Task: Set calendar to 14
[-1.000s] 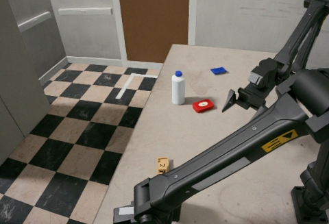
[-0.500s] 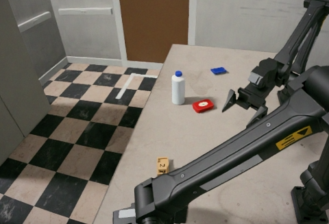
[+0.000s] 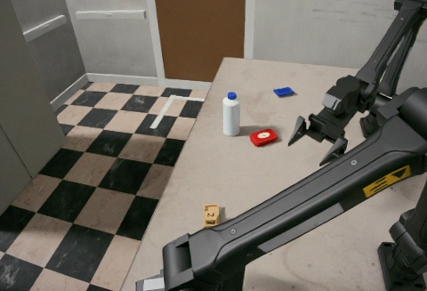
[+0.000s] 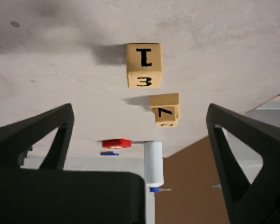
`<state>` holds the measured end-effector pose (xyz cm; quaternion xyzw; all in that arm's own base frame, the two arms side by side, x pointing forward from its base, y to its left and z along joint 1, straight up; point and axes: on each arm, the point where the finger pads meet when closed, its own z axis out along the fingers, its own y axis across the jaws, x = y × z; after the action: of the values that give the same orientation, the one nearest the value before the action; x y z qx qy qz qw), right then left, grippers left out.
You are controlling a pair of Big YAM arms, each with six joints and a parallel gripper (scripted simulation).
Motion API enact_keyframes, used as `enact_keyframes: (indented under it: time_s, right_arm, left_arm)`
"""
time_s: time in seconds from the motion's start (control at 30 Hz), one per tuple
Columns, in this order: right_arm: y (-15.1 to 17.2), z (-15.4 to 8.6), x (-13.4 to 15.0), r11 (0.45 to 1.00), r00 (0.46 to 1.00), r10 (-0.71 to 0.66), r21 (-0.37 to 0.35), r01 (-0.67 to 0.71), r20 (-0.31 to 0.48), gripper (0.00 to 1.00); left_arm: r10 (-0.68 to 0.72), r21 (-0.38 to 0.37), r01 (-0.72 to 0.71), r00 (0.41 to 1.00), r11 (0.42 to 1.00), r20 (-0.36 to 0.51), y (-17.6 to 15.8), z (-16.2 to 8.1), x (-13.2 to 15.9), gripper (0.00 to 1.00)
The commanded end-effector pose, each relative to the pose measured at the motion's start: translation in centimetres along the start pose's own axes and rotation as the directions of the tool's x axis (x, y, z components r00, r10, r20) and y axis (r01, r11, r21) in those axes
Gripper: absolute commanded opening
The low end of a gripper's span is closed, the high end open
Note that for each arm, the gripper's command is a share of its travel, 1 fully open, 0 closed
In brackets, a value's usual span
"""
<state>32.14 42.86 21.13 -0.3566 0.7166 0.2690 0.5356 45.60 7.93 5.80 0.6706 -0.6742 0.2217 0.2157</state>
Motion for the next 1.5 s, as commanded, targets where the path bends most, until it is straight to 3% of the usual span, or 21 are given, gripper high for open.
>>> enact_keyframes:
  time_s: [0.0, 0.07, 0.13, 0.2, 0.23, 0.47, 0.63, 0.73, 0.83, 0.93, 1.2, 1.27, 1.3, 1.37, 1.47]
  right_arm:
    - [0.3, 0.0, -0.6, 1.0, 1.0, -0.005, -0.006, 0.006, 0.005, 1.0]
    - [0.3, 0.0, -0.6, 1.0, 1.0, -0.005, -0.006, 0.006, 0.005, 1.0]
    - [0.3, 0.0, -0.6, 1.0, 1.0, -0.005, -0.006, 0.006, 0.005, 1.0]
    - [0.3, 0.0, -0.6, 1.0, 1.0, -0.005, -0.006, 0.006, 0.005, 1.0]
    - [0.3, 0.0, -0.6, 1.0, 1.0, -0.005, -0.006, 0.006, 0.005, 1.0]
    - [0.3, 0.0, -0.6, 1.0, 1.0, -0.005, -0.006, 0.006, 0.005, 1.0]
    - [0.3, 0.0, -0.6, 1.0, 1.0, -0.005, -0.006, 0.006, 0.005, 1.0]
    - [0.3, 0.0, -0.6, 1.0, 1.0, -0.005, -0.006, 0.006, 0.005, 1.0]
    - [0.3, 0.0, -0.6, 1.0, 1.0, -0.005, -0.006, 0.006, 0.005, 1.0]
    - [0.3, 0.0, -0.6, 1.0, 1.0, -0.005, -0.006, 0.006, 0.005, 1.0]
    - [0.3, 0.0, -0.6, 1.0, 1.0, -0.005, -0.006, 0.006, 0.005, 1.0]
    - [0.3, 0.0, -0.6, 1.0, 1.0, -0.005, -0.006, 0.006, 0.005, 1.0]
    - [0.3, 0.0, -0.6, 1.0, 1.0, -0.005, -0.006, 0.006, 0.005, 1.0]
    - [0.3, 0.0, -0.6, 1.0, 1.0, -0.005, -0.006, 0.006, 0.005, 1.0]
    - [0.3, 0.0, -0.6, 1.0, 1.0, -0.005, -0.006, 0.006, 0.005, 1.0]
  left_arm:
    - [0.007, -0.019, -0.007, 1.0, 1.0, -0.01, -0.6, 0.7, 0.1, 1.0]
    - [0.064, -0.002, -0.064, 0.998, 0.998, 0.001, -0.8, -0.1, 0.5, 0.77]
    - [0.064, -0.002, -0.064, 0.998, 0.998, 0.001, -0.8, -0.1, 0.5, 0.77]
    - [0.16, 0.006, -0.161, 0.987, 0.987, 0.026, -1.0, -0.7, 1.2, 0.55]
    - [0.231, 0.004, -0.232, 0.972, 0.973, 0.051, -1.3, -0.5, 1.2, 0.53]
    - [0.514, -0.094, -0.505, 0.847, 0.858, 0.14, -1.0, 0.9, 1.5, 0.53]
    - [0.689, -0.172, -0.668, 0.697, 0.724, 0.198, -2.1, 0.7, 1.9, 0.53]
    - [0.712, -0.188, -0.687, 0.674, 0.702, 0.197, -1.7, 0.8, 1.5, 0.53]
    - [0.826, -0.271, -0.781, 0.523, 0.563, 0.209, -2.3, 1.1, 2.2, 0.53]
    - [0.886, -0.331, -0.823, 0.412, 0.462, 0.21, -2.8, 1.1, 2.5, 0.53]
    - [0.988, -0.496, -0.855, 0.11, 0.151, 0.112, -2.0, 2.1, 2.7, 0.53]
    - [0.988, -0.496, -0.855, 0.11, 0.151, 0.112, -2.0, 2.1, 2.7, 0.53]
    - [0.991, -0.515, -0.85, 0.061, 0.113, 0.116, -2.9, 1.3, 2.7, 0.53]
    - [0.999, -0.555, -0.832, -0.01, 0.019, 0.049, -1.8, 2.4, 2.8, 0.53]
    - [0.999, -0.579, -0.815, -0.043, -0.035, -0.001, -0.8, 2.9, 2.5, 0.53]
